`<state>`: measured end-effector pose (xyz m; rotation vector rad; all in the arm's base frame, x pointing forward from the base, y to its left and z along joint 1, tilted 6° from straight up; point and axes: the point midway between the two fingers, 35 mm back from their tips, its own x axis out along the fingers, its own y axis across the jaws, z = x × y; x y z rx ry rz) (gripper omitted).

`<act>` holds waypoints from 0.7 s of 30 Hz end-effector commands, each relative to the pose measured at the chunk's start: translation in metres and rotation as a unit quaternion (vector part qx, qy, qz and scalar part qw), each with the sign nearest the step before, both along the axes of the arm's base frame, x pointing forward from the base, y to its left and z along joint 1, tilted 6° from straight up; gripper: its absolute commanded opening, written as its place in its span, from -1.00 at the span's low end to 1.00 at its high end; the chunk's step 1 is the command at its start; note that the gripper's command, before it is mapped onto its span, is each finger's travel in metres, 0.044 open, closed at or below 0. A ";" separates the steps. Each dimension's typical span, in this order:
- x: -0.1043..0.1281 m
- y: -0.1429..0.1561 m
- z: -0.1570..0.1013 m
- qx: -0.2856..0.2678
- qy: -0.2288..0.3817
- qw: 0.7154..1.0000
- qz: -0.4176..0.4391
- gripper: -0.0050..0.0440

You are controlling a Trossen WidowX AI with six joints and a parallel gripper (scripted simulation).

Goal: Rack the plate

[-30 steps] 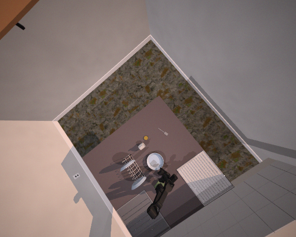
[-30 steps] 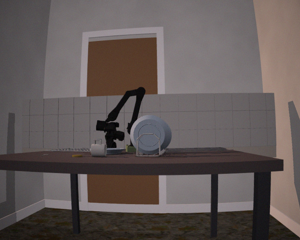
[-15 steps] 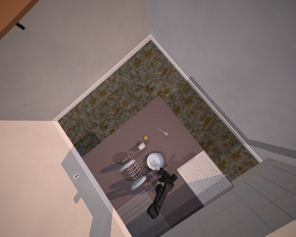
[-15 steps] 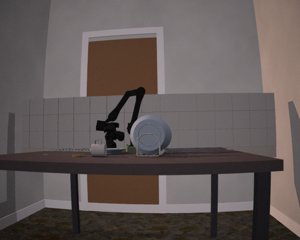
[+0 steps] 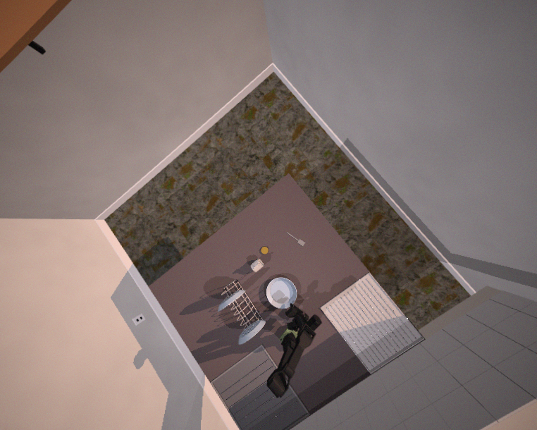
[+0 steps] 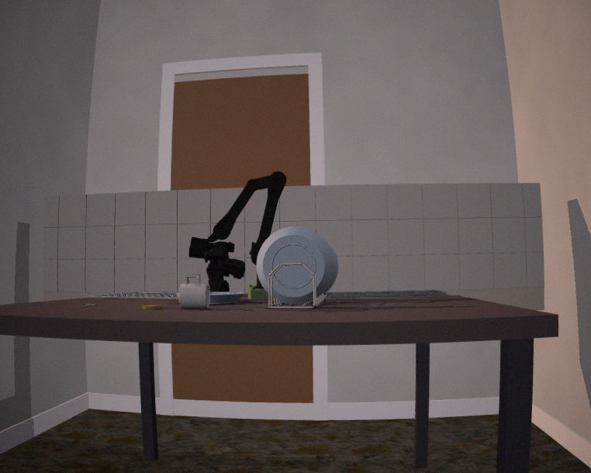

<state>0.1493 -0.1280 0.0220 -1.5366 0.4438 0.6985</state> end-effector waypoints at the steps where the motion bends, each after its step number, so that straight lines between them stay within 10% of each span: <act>1: 0.000 0.000 -0.001 0.001 0.002 1.000 -0.002 -0.43; 21: 0.003 0.001 -0.003 0.001 0.002 1.000 -0.002 -0.43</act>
